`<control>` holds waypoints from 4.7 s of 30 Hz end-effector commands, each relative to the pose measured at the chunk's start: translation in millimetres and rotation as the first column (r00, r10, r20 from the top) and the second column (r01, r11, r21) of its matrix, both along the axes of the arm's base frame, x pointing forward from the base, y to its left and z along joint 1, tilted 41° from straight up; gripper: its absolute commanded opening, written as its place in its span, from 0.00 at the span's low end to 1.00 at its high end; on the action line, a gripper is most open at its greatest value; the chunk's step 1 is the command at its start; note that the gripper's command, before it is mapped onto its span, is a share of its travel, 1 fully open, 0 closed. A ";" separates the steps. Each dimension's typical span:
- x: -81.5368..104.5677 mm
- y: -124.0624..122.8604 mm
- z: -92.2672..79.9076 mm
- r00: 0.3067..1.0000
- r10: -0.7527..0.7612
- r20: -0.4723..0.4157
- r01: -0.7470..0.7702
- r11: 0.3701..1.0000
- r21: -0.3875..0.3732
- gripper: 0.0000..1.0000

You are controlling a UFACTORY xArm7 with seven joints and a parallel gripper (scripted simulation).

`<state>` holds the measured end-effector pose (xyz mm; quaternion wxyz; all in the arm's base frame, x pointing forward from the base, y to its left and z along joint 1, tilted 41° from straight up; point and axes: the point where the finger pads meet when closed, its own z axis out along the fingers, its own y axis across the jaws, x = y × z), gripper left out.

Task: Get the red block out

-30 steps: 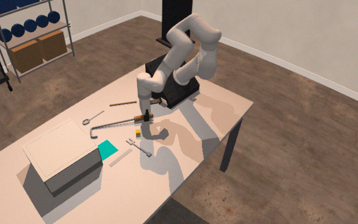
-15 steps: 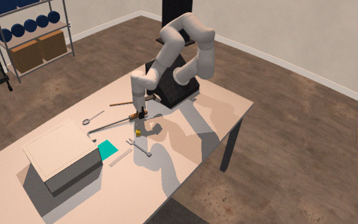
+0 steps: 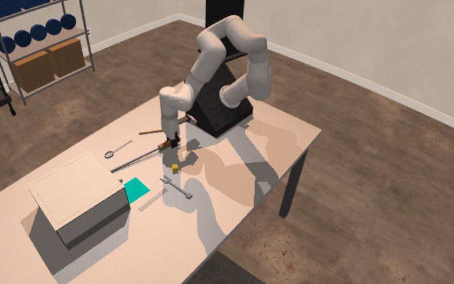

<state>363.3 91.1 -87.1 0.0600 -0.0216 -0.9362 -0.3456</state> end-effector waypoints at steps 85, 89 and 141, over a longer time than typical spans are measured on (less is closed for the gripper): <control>29.5 -24.9 -23.4 0.986 0.122 0.112 -0.124 0.992 0.008 0.00; 36.7 -24.0 -23.5 0.986 0.123 0.112 -0.124 0.992 0.008 0.00; 169.4 -7.5 -25.8 0.986 0.123 0.113 -0.125 0.992 0.008 0.00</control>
